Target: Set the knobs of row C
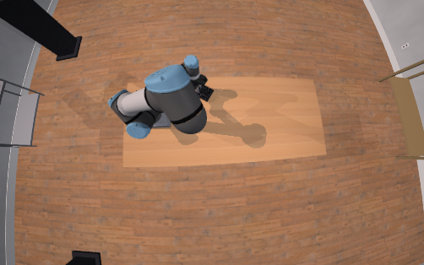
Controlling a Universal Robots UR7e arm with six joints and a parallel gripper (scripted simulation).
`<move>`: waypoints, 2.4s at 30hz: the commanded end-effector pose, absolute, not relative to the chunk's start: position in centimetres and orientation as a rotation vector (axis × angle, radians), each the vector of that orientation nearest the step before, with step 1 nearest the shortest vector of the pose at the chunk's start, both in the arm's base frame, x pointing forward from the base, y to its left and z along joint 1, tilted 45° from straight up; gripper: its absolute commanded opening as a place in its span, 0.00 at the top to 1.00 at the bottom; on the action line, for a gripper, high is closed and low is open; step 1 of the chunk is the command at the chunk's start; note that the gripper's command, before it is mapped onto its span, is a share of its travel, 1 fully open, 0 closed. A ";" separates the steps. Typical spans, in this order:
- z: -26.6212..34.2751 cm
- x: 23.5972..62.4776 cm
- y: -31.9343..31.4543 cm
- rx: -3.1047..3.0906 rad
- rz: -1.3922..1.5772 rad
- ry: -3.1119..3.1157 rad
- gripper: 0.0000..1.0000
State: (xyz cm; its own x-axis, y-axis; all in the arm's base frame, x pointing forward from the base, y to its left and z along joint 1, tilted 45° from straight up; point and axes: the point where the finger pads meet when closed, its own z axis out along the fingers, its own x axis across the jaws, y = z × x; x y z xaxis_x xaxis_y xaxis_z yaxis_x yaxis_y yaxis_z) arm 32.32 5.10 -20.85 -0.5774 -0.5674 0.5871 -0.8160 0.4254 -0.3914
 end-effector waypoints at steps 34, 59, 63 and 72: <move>-21.3 32.2 4.6 1.184 0.937 -2.316 0.54; -21.3 32.2 4.6 1.184 0.937 -2.316 0.70; -21.3 32.2 4.6 1.184 0.937 -2.316 0.70; -21.3 32.2 4.6 1.184 0.937 -2.316 0.70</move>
State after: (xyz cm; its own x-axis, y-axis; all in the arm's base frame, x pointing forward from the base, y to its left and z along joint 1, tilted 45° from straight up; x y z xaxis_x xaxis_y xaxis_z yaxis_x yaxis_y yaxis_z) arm 32.38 4.74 -21.25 -0.5781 -0.5687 0.5852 -0.8156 0.4250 -0.3926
